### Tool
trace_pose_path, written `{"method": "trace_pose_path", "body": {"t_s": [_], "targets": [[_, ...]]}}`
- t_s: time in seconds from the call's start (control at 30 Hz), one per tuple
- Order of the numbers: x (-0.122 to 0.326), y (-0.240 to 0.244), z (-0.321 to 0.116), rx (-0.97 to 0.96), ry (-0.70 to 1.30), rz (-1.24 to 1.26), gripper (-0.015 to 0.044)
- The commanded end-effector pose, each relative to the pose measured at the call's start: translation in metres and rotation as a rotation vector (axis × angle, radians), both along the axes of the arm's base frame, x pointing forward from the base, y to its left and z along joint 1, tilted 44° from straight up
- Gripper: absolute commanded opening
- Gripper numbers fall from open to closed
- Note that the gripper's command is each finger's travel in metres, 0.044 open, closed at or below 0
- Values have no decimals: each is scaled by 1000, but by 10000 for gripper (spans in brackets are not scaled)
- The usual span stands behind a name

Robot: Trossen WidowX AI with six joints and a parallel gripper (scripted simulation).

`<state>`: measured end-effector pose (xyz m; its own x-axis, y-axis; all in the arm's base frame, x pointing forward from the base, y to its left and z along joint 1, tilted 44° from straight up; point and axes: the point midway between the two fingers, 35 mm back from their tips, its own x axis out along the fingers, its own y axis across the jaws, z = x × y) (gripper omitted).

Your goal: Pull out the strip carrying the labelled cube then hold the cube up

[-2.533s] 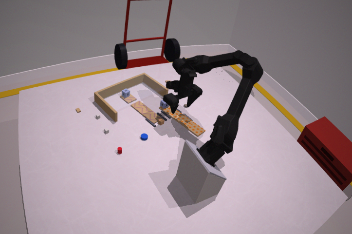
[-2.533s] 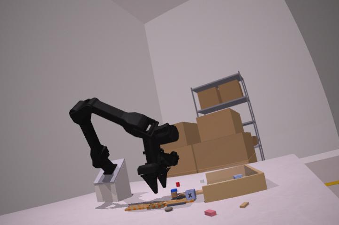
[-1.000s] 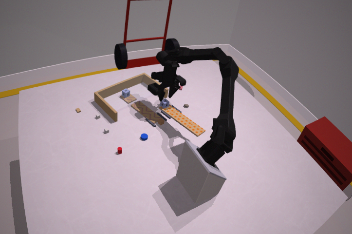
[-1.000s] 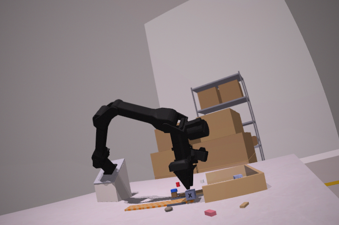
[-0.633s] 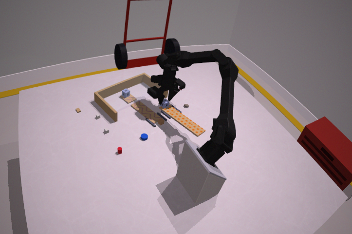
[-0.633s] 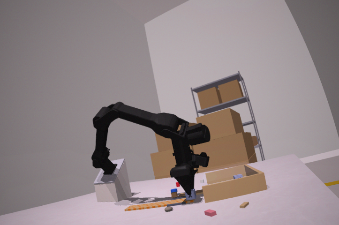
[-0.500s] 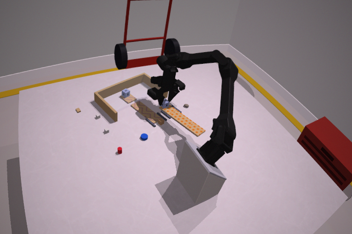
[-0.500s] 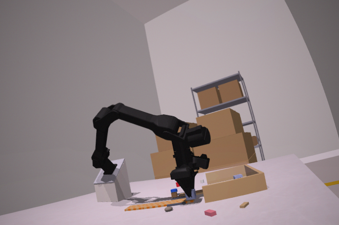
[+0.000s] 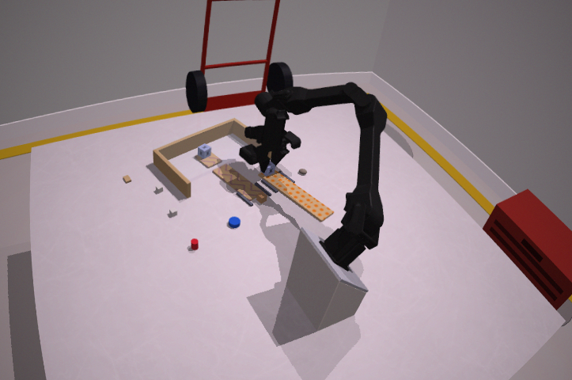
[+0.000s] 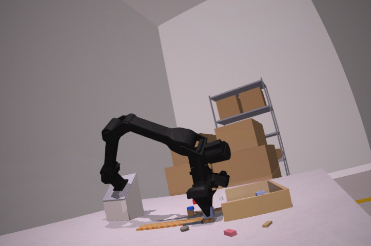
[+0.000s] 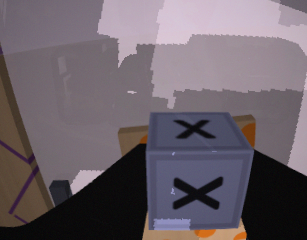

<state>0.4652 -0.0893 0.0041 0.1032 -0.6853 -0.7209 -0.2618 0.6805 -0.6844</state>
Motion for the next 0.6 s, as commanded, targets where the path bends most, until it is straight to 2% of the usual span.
{"method": "trace_pose_path", "body": {"t_s": [0.0,0.13,0.57], "targets": [[0,0,0,0,-1,0,98],[-2,2,1,0,-1,0,0],[-46,25,15,2,6,2,0]]}}
